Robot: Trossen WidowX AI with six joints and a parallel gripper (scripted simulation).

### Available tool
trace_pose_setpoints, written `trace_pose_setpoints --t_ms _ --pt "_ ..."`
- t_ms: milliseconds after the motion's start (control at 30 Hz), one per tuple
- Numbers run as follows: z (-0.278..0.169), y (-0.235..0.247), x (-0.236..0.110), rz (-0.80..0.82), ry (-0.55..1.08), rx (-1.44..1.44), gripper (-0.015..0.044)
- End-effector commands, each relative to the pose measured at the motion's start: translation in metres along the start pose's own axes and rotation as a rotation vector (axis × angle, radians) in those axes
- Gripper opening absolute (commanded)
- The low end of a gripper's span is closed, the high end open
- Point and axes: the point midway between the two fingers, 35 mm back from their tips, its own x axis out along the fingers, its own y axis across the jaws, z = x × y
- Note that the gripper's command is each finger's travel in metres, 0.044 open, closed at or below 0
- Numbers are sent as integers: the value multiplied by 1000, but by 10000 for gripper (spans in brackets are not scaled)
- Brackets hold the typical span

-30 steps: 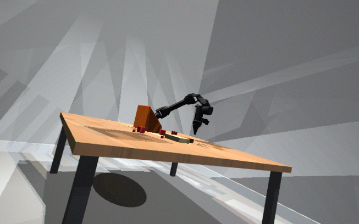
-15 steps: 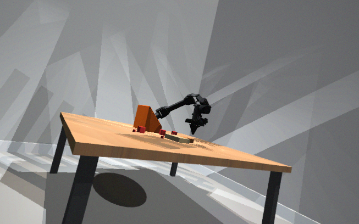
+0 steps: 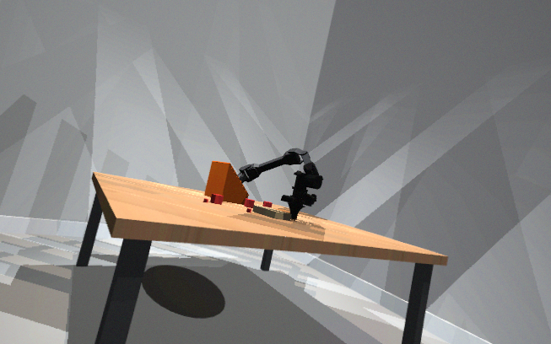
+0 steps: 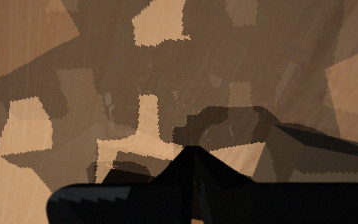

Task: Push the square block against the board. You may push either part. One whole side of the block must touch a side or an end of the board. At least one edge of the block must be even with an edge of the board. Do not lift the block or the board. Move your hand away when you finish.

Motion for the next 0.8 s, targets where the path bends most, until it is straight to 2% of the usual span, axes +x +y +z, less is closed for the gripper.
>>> trace_pose_setpoints --t_ms 0,767 --pt "-2 -5 0 1 -7 14 0" --pt "-19 -5 0 1 -6 15 0"
